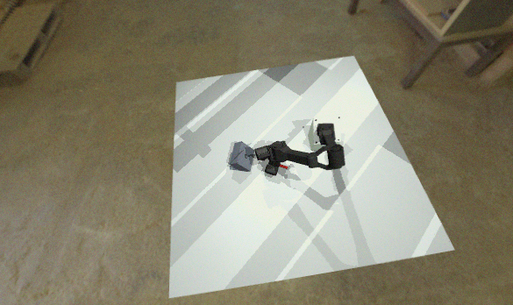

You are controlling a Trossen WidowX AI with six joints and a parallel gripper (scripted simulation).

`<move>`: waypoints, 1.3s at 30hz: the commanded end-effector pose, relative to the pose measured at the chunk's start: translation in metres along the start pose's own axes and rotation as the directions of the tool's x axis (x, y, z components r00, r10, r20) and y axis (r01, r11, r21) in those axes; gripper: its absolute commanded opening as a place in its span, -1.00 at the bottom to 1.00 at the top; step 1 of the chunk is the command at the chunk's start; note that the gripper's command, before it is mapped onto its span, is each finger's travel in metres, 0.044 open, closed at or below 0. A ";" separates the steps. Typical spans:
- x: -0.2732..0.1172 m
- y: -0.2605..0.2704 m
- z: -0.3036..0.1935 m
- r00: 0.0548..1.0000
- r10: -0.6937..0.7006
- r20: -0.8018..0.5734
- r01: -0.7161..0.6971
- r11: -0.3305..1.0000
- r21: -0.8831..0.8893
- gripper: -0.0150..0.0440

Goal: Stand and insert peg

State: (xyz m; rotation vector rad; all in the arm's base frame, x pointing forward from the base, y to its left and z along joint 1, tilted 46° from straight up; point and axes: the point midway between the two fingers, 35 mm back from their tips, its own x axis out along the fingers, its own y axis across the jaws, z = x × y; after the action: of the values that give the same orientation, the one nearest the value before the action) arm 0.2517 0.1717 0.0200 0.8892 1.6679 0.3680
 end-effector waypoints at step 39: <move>-0.021 0.000 -0.016 0.941 -0.001 0.338 0.000 1.000 0.001 -0.33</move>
State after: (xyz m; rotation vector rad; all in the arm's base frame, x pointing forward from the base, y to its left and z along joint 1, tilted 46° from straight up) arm 0.2405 0.1610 0.0388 0.8970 1.3770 0.2182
